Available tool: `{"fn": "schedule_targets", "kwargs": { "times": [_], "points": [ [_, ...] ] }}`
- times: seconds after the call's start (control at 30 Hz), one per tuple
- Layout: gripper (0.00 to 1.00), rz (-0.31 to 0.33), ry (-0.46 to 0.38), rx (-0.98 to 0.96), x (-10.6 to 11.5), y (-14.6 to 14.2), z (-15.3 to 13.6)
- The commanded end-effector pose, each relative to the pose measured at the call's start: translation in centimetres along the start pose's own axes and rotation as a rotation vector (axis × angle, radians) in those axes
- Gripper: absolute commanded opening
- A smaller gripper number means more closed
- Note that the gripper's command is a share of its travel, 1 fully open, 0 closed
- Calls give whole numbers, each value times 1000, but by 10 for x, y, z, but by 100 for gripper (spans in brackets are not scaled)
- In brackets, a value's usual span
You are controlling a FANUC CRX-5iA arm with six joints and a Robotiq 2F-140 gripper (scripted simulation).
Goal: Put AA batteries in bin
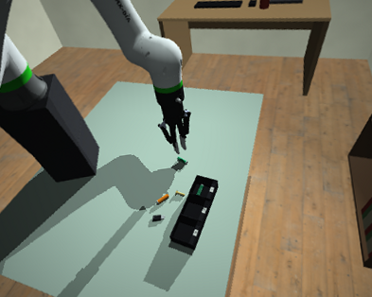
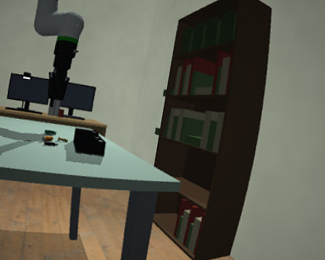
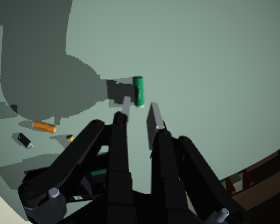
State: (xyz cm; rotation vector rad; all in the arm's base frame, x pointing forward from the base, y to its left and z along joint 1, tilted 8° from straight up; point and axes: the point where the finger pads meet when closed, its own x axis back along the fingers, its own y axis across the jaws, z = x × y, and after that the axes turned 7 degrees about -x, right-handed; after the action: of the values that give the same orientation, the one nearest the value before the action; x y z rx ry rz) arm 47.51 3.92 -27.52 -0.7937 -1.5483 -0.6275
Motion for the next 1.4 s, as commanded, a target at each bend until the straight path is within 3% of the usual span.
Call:
{"fn": "schedule_targets", "kwargs": {
  "times": [0.0,0.13,1.23,1.37],
  "points": [
    [17,-3,3,117,0,0,1],
    [17,-6,4,273,0,0,1],
    [17,-6,4,273,0,0,1],
    [17,-6,4,273,-16,0,1]
  ]
}}
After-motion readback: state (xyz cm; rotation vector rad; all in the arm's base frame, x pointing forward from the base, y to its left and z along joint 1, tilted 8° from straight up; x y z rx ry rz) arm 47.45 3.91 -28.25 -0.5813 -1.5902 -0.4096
